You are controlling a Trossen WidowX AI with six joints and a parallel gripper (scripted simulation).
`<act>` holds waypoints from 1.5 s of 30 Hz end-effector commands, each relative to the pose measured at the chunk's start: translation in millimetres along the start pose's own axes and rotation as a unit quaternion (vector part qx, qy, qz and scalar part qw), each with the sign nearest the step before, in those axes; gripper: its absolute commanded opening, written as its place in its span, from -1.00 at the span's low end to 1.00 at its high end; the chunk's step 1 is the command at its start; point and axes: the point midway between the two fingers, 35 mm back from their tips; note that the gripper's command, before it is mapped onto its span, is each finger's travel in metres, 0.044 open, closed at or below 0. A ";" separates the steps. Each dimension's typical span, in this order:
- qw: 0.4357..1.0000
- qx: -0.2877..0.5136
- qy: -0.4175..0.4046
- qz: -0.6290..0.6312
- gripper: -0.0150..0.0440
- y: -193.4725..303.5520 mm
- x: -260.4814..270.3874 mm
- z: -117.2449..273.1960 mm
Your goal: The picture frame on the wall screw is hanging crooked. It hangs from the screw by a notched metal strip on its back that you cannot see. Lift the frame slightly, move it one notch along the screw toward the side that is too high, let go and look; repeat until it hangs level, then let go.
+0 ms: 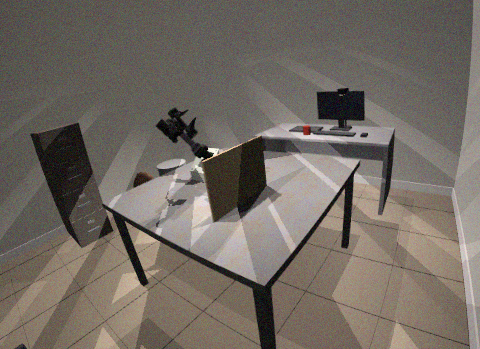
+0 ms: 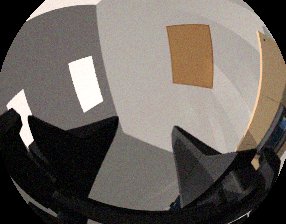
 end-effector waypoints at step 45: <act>0.951 -0.132 0.277 0.047 0.39 58.8 -191.4 124.9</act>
Point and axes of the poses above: the point midway between the two fingers, 35 mm back from their tips, its own z axis back along the fingers, its own x axis across the jaws, y = z × x, and after that the axes turned 2 degrees about z, right-handed
